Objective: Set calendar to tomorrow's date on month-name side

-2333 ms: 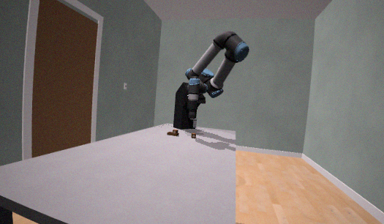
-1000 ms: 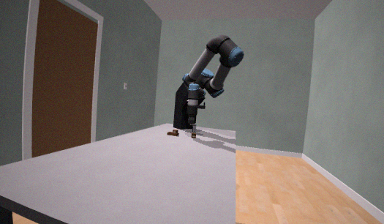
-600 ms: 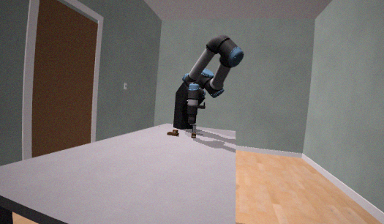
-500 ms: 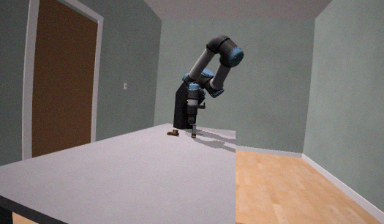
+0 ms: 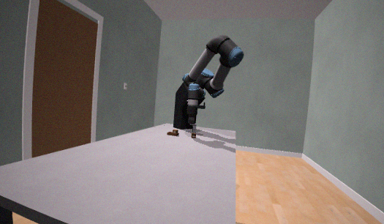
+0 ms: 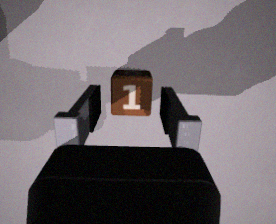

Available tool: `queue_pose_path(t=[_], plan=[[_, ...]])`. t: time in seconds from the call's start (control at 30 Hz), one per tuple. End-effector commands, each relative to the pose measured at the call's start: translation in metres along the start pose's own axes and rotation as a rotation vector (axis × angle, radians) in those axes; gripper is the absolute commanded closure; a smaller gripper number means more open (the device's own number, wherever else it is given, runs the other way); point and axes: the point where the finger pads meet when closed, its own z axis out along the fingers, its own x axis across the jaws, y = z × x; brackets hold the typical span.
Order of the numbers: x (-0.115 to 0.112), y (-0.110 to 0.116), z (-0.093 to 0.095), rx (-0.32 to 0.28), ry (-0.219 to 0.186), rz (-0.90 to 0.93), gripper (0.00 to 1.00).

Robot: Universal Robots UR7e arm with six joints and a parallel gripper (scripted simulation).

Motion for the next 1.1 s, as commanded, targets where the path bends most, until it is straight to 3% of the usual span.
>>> queue_pose_path(t=[0.0,0.23,0.63,1.07], plan=[[0.0,0.0,0.0,0.0,0.001,0.0,0.1],[0.0,0.0,-0.006,0.0,0.001,0.0,0.1],[0.0,0.0,-0.036,0.0,0.001,0.0,0.1],[0.0,0.0,-0.04,-0.007,-0.002,-0.001,0.1]])
